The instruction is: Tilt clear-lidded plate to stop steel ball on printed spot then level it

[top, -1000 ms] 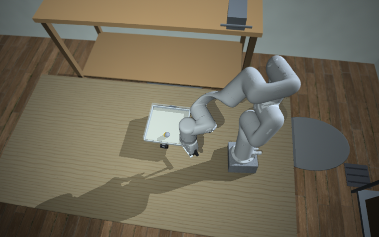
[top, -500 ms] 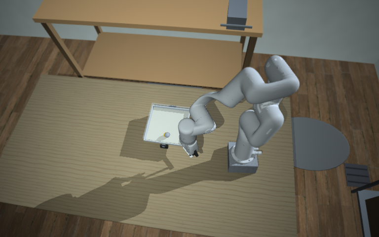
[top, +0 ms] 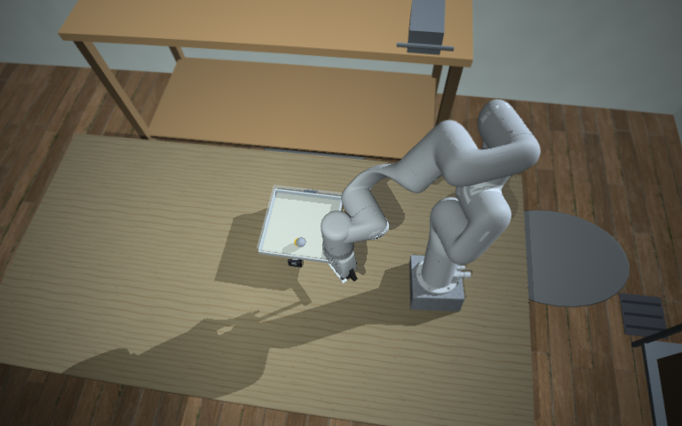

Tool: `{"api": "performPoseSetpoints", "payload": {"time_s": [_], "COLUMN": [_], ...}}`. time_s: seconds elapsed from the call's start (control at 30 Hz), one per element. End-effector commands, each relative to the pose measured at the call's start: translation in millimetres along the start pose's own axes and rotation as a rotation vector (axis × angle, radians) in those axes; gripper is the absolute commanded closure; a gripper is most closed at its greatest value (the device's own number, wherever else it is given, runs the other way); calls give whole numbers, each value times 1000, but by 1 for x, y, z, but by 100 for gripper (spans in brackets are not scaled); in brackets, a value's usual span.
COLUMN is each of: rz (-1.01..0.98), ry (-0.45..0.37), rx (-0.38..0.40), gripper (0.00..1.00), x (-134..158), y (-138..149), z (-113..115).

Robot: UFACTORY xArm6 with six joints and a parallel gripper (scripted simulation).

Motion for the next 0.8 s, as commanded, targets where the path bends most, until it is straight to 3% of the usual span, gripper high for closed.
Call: {"api": "performPoseSetpoints", "payload": {"time_s": [0.0,0.77], "rz": [0,0], "ry": [-5,-5], "rx": [-2,-2], "gripper": [100,100], "x": [1,1], "y": [-1,0], "z": [2,0]}}
Point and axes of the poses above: the point where the finger pads meet when closed, its own z axis back along the fingers, its own y axis across the jaws, x = y × z, the point moved 5 cm from there along z, back along the fingers, and after that the axes turned 4 degrees about -z, right-handed, at the moved point
